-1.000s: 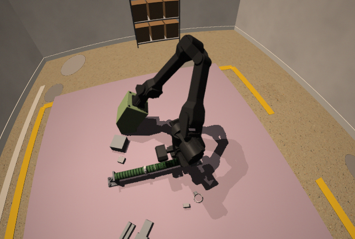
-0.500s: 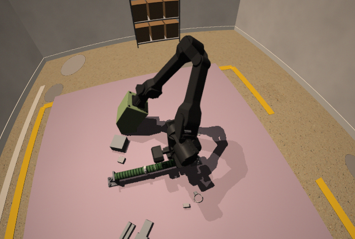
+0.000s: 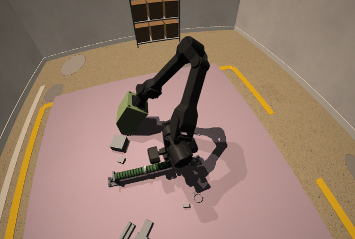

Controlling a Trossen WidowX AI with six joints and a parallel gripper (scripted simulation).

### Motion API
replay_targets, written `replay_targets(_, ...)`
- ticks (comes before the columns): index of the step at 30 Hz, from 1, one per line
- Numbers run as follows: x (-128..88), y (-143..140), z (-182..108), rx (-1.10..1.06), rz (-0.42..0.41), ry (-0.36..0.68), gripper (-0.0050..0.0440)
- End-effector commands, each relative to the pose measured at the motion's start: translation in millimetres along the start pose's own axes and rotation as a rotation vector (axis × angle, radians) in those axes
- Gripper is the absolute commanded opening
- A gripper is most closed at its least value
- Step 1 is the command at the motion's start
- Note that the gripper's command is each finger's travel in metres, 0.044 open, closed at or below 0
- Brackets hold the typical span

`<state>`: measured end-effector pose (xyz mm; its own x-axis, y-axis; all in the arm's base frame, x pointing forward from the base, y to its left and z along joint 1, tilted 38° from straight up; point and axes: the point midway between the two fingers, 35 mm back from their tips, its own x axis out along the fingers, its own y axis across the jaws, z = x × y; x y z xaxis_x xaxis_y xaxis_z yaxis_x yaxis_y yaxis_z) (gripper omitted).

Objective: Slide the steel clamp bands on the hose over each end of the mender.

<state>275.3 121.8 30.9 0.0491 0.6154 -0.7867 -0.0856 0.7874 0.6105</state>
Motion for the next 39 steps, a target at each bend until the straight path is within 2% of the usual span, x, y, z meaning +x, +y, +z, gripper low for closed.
replay_targets(1, 0.8, -6.2, -0.3, 0.001, 0.002, 0.002, 0.0)
replay_targets(39, 0.7, -44.4, -0.6, 0.001, 0.002, 0.002, 0.0)
